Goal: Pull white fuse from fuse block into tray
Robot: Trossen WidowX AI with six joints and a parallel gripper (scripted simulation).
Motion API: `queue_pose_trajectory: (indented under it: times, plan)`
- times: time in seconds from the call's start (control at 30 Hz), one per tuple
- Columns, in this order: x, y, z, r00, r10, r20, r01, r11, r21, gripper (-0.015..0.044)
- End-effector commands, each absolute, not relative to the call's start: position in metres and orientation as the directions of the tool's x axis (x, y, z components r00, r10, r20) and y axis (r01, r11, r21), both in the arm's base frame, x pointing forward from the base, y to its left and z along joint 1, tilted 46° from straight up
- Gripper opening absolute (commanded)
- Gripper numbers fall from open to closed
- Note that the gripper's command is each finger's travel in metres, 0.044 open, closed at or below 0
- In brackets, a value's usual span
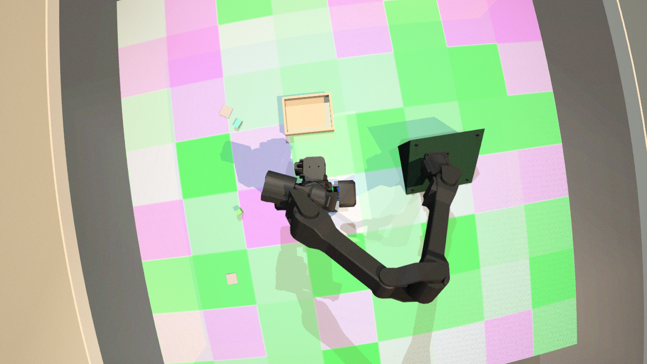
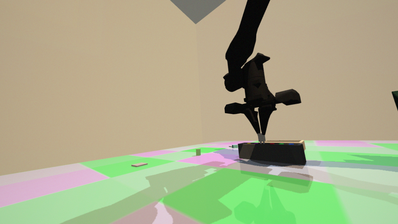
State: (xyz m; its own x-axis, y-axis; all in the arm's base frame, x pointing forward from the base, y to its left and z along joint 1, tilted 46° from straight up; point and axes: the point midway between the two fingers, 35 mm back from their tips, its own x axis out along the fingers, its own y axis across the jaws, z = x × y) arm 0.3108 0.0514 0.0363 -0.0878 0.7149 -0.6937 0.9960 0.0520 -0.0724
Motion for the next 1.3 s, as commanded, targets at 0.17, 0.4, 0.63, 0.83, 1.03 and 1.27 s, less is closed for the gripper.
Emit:
queue_pose_trajectory:
  times: [0.17,0.4,0.63,0.83,1.03,1.27]
  plan:
    - [0.312,0.047,0.041,-0.085,0.711,-0.698,0.996,0.056,-0.064,0.0000]
    - [0.313,0.044,0.043,-0.085,0.712,-0.698,0.996,0.056,-0.065,0.0000]
    - [0.313,0.040,0.048,-0.085,0.711,-0.698,0.996,0.055,-0.065,0.0000]
    - [0.314,0.033,0.054,-0.085,0.711,-0.698,0.996,0.055,-0.065,0.0000]
    - [0.314,0.028,0.059,-0.085,0.711,-0.698,0.996,0.055,-0.065,0.0000]
    - [0.321,0.014,0.046,-0.083,0.707,-0.702,0.997,0.053,-0.064,0.0000]
